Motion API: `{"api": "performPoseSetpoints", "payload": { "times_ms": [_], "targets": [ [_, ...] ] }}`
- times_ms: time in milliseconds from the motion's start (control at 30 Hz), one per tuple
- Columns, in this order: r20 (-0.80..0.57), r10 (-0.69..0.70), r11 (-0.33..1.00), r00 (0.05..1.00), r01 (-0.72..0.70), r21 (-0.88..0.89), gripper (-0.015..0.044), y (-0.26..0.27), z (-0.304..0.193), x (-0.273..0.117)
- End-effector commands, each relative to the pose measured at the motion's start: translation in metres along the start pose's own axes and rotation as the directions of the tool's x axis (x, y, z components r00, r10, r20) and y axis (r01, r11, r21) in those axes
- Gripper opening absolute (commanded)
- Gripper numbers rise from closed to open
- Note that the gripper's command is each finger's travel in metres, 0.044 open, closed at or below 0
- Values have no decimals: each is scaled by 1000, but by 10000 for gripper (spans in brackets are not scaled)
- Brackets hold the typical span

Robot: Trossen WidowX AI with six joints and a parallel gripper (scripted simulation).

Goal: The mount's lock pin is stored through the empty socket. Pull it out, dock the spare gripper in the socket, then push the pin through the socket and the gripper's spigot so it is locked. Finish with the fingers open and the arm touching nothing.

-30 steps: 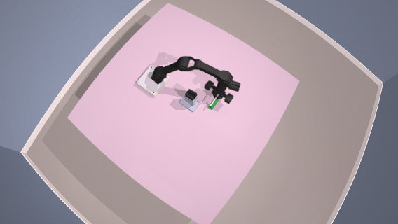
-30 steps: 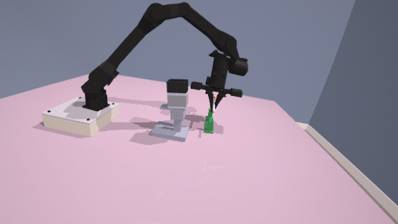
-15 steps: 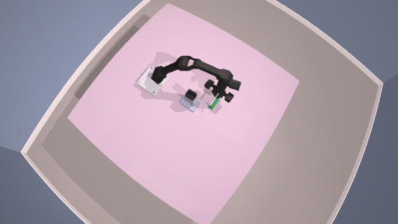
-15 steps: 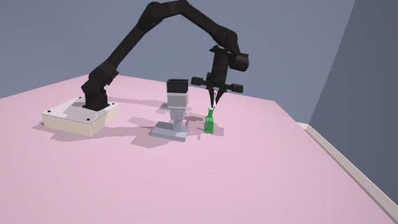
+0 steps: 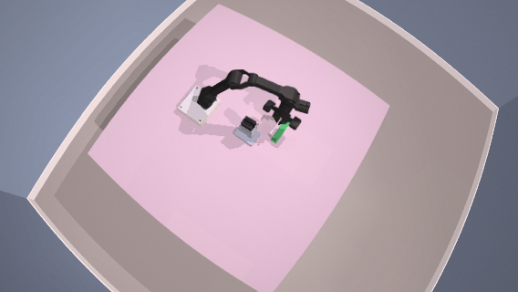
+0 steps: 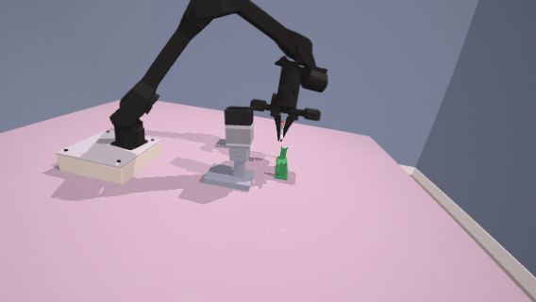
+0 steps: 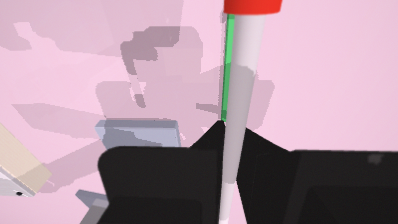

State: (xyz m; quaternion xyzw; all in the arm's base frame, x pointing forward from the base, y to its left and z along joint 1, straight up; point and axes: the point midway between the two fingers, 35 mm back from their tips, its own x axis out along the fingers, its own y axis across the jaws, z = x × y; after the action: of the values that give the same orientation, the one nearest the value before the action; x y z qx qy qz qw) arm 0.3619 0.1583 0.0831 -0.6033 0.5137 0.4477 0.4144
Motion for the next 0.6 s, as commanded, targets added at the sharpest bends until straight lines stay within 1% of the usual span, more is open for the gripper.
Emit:
{"api": "performPoseSetpoints", "payload": {
  "times_ms": [0,567],
  "targets": [
    [4,3,1000,1000,-3,4,0,13,2,-3],
    [6,8,1000,1000,-8,2,0,63,2,-13]
  ]
}}
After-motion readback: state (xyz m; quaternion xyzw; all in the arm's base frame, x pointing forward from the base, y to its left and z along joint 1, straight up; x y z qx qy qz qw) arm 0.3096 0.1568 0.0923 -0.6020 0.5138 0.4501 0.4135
